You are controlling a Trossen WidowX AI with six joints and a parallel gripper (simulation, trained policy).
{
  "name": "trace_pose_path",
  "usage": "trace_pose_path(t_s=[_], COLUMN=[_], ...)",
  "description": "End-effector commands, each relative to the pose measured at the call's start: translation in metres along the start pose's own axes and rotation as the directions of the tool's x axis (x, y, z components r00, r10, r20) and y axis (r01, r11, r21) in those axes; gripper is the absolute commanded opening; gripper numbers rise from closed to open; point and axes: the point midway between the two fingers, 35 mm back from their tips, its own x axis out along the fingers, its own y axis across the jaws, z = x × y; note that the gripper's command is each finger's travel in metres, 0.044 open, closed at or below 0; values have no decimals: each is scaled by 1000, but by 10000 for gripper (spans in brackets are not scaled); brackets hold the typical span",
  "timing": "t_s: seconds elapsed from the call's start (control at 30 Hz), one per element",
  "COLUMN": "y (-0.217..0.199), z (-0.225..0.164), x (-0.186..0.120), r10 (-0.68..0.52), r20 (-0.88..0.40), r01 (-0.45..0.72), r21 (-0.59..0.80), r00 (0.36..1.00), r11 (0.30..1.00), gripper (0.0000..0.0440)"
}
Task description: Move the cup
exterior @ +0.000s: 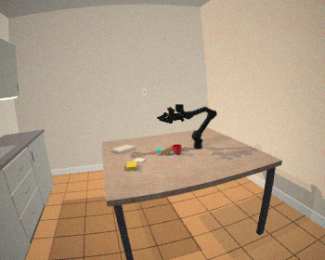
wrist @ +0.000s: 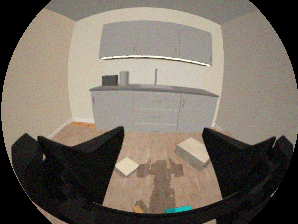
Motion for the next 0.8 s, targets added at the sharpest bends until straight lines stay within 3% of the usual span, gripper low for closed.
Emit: trace_pose_path(t_s=[0.0,0.37,0.77], y=[1,9,23], z=[0,-4,-6], x=[-1,-6,-9], r10=[4,43,99], r20=[-2,-77,-200], r01=[-4,-41,-75], r21=[1,26,125], r00=[1000,996,975], r11=[1000,999,989], gripper=[374,90,78])
